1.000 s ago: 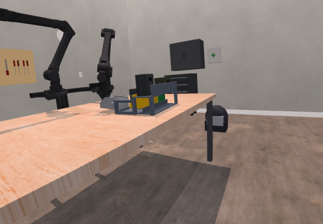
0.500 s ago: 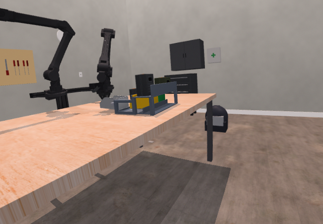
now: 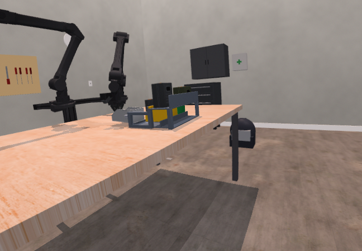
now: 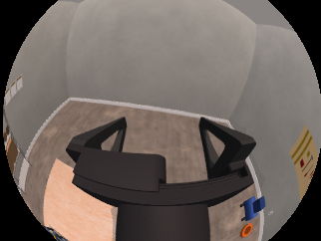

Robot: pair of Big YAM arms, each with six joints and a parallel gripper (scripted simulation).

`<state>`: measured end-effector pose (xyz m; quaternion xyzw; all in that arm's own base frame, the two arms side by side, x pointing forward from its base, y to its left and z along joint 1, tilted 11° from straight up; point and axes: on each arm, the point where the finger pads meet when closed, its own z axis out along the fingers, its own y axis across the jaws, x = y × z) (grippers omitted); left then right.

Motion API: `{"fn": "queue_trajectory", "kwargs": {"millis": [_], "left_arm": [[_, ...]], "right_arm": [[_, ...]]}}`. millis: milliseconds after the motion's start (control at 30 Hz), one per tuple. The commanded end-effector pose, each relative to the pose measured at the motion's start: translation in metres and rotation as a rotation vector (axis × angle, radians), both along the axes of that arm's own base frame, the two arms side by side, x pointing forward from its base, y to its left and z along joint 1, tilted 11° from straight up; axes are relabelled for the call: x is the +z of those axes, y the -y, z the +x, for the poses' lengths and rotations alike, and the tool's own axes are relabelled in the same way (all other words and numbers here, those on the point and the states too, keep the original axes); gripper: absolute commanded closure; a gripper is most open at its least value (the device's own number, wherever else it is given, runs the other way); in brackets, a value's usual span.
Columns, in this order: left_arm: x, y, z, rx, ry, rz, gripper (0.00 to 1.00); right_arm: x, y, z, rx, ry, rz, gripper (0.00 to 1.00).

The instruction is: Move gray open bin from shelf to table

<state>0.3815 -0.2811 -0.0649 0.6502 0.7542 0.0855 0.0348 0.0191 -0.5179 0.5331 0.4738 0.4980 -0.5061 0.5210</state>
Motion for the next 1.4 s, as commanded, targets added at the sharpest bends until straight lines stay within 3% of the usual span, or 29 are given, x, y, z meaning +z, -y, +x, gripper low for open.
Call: {"fn": "queue_trajectory", "kwargs": {"millis": [0, 1367], "left_arm": [[0.0242, 0.0178, 0.0058, -0.013, 0.055, -0.044, 1.0], [0.026, 0.0208, 0.0068, -0.042, 0.055, -0.049, 1.0]], "right_arm": [[0.0107, -0.0066, -0.0069, -0.014, 0.011, -0.03, 0.0], [0.0107, -0.0066, -0.0069, -0.014, 0.011, -0.03, 0.0]]}}
